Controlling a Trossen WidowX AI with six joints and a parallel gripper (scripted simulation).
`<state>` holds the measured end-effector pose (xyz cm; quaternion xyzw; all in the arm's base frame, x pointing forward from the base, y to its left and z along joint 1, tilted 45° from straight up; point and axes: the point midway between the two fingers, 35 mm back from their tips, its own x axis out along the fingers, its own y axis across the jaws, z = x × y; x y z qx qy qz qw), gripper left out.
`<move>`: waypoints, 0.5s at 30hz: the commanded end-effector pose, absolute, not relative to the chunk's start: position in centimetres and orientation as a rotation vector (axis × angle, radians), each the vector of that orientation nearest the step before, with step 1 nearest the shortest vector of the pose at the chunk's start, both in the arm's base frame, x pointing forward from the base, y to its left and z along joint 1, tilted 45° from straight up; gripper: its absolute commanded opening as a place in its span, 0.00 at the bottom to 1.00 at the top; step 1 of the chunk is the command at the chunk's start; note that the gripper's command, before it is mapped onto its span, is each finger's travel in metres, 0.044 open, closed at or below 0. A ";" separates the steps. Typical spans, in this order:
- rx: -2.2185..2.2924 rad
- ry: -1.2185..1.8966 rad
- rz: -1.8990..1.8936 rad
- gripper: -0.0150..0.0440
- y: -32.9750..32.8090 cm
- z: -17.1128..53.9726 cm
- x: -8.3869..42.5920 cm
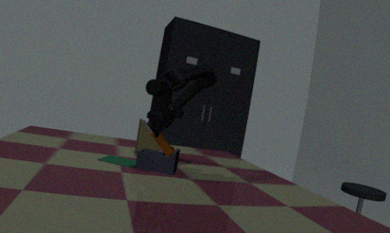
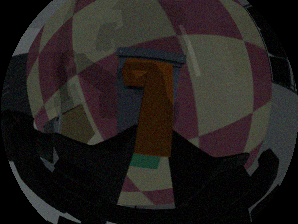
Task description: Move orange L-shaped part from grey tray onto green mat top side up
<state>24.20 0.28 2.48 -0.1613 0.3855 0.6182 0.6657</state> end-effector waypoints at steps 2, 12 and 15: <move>-0.372 0.866 1.393 0.25 -0.4 3.2 24.4; -0.372 0.867 1.393 0.25 -1.6 4.3 24.5; -0.372 0.867 1.393 0.25 -1.5 4.3 24.5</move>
